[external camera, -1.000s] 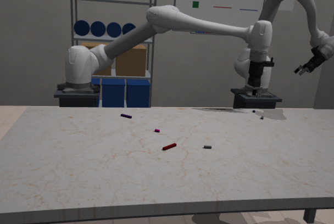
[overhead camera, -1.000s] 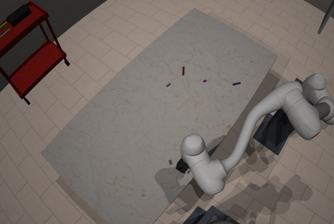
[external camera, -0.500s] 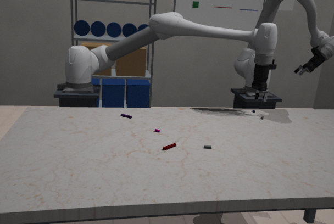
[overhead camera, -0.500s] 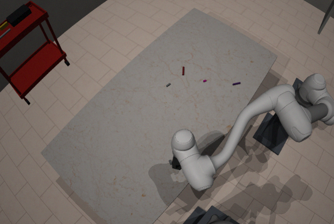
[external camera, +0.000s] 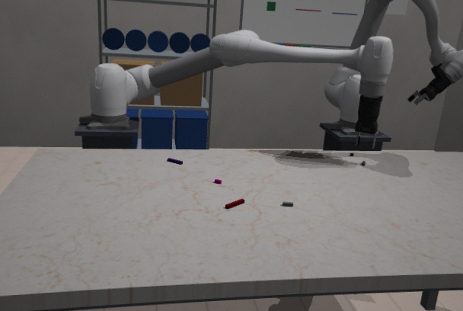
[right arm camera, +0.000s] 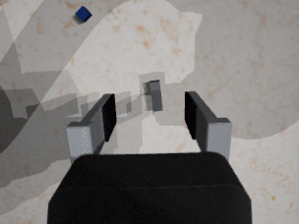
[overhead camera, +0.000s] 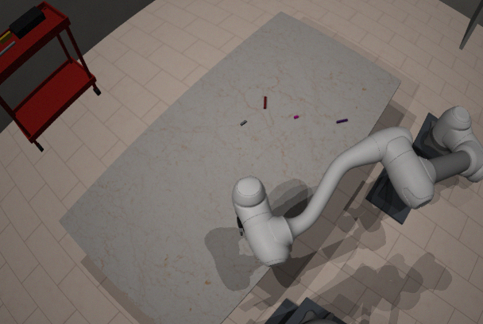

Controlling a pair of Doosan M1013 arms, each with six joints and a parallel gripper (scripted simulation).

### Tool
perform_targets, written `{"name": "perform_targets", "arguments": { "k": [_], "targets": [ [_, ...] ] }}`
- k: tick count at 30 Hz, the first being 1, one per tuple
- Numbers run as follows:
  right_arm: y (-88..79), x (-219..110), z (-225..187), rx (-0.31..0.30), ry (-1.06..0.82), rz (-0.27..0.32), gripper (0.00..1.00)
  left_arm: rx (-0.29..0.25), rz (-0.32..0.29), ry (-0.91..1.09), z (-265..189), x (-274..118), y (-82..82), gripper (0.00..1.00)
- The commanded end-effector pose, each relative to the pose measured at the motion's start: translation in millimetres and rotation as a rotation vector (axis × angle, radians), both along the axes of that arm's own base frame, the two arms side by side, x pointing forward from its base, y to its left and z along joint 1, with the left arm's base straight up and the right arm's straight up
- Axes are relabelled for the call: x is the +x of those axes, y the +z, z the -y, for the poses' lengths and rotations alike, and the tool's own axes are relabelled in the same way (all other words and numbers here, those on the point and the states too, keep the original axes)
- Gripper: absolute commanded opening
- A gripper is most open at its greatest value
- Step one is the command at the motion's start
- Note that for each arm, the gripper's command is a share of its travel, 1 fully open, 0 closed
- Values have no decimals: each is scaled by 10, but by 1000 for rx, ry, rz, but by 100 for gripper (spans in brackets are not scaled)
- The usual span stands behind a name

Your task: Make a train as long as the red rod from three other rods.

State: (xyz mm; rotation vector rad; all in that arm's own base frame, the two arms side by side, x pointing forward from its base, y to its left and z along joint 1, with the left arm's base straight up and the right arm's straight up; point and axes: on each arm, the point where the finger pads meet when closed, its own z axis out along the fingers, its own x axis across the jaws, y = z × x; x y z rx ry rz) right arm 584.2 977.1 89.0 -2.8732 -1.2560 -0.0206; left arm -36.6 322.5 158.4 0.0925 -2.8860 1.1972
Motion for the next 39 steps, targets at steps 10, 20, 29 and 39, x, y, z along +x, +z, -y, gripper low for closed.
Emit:
{"name": "perform_targets", "arguments": {
  "k": [10,20,29,39],
  "targets": [
    [0,90,20,-9,94,-8,54,1,0,0,-2,-1,3,100],
    [0,90,20,-9,94,-8,54,1,0,0,-2,-1,3,100],
    [-5,90,19,-9,94,-8,54,1,0,0,-2,-1,3,100],
    [-48,92,18,-9,94,-8,54,1,0,0,-2,-1,3,100]
  ]
}}
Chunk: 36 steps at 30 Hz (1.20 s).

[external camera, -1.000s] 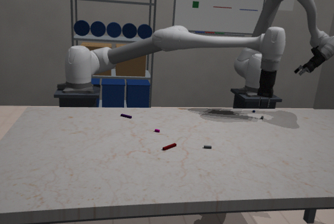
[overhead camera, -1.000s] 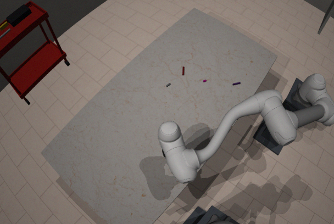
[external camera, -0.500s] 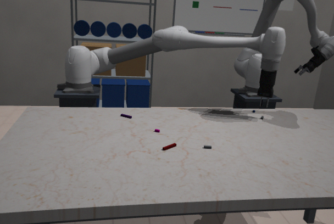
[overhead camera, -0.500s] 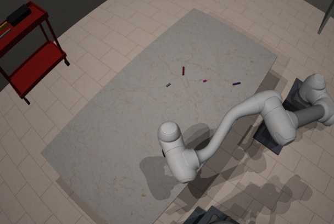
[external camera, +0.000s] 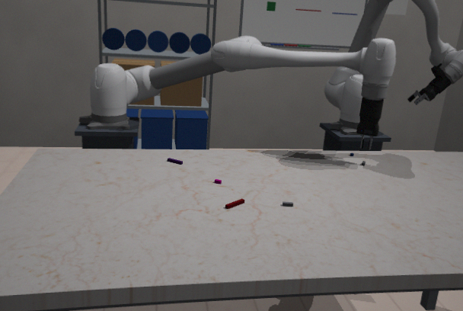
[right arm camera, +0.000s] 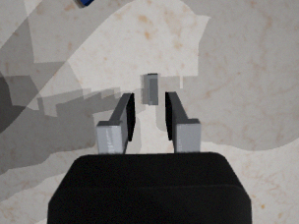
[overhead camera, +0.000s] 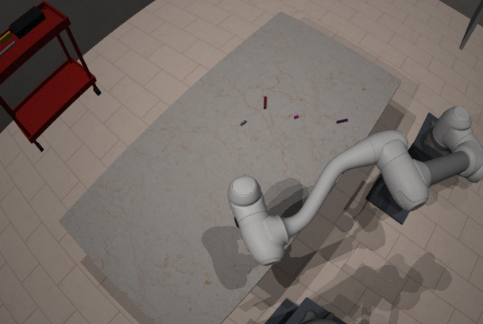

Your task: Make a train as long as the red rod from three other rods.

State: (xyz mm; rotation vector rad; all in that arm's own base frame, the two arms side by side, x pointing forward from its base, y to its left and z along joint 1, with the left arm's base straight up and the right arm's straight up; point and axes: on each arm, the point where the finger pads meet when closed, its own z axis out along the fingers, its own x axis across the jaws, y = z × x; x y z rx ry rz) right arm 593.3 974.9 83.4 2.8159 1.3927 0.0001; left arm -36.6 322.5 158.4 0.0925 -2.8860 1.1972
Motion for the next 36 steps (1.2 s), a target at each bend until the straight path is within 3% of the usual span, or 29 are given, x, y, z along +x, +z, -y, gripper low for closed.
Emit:
{"name": "perform_targets", "arguments": {
  "k": [1,36],
  "targets": [
    [1,1,-4,2,0,1,54,1,0,0,-2,-1,3,100],
    [-409,12,-20,2,0,1,54,1,0,0,-2,-1,3,100]
  ]
}}
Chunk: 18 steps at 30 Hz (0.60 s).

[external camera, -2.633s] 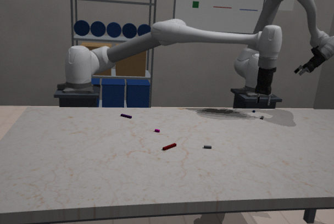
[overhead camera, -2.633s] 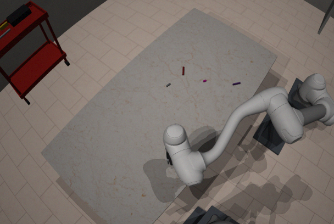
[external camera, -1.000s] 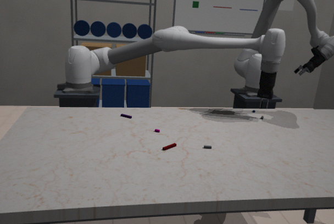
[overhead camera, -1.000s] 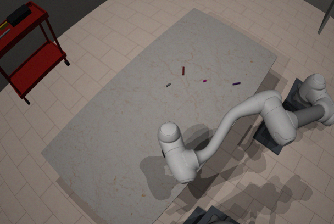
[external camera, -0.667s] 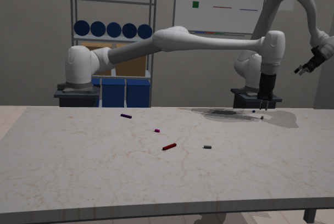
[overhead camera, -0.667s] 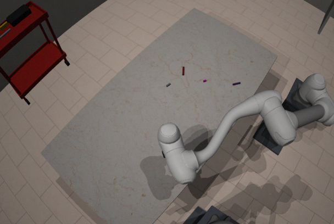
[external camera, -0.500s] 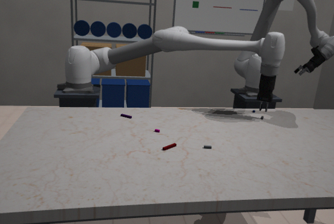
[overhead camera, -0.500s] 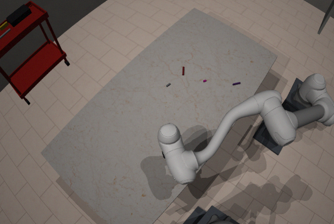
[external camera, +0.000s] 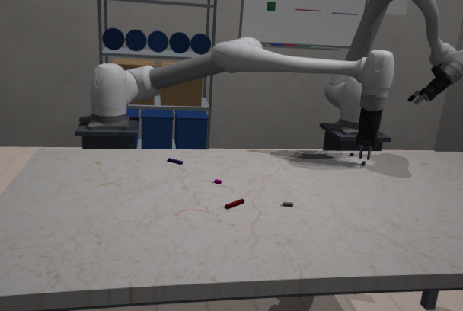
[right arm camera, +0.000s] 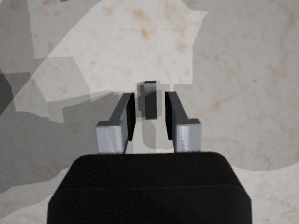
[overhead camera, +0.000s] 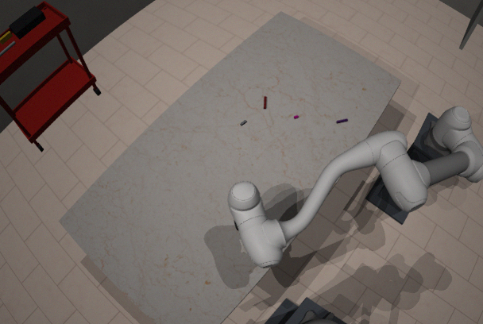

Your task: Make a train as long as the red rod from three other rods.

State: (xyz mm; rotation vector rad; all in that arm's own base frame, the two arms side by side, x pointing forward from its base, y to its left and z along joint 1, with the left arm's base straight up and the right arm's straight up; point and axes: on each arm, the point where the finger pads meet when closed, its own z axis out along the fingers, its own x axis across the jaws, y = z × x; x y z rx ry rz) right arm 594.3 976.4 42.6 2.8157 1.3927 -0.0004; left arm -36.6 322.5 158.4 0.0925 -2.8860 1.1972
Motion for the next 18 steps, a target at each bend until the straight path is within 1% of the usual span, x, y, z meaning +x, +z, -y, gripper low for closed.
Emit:
{"name": "perform_targets", "arguments": {
  "k": [1,8,18],
  "targets": [
    [-9,2,-6,2,0,1,54,1,0,0,-2,-1,3,100],
    [-46,3,-7,2,0,1,54,1,0,0,-2,-1,3,100],
    [-51,3,-7,2,0,1,54,1,0,0,-2,-1,3,100]
  ]
}}
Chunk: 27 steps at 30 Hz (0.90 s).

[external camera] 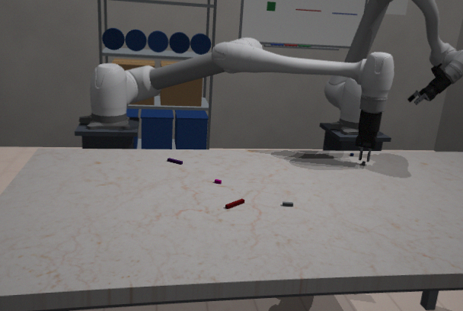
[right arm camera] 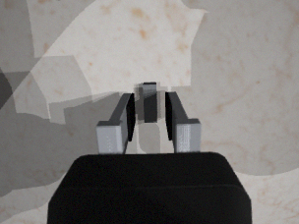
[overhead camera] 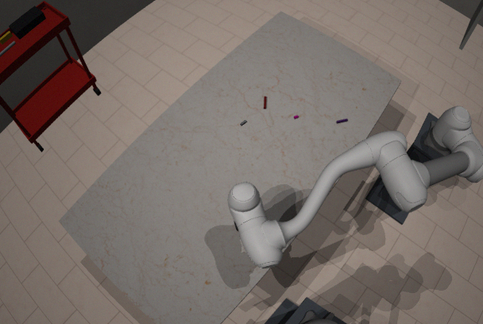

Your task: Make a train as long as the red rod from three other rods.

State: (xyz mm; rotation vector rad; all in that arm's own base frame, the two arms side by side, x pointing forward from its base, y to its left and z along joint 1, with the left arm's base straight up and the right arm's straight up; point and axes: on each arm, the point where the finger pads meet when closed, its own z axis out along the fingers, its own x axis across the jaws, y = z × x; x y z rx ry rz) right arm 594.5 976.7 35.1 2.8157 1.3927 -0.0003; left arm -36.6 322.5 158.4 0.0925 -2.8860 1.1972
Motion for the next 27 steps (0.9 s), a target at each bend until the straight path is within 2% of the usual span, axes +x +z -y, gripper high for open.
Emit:
{"name": "perform_targets", "arguments": {
  "k": [1,14,27],
  "targets": [
    [24,1,-5,2,0,1,54,1,0,0,-2,-1,3,100],
    [16,1,-5,2,0,1,54,1,0,0,-2,-1,3,100],
    [-74,1,-5,2,0,1,54,1,0,0,-2,-1,3,100]
  ]
}}
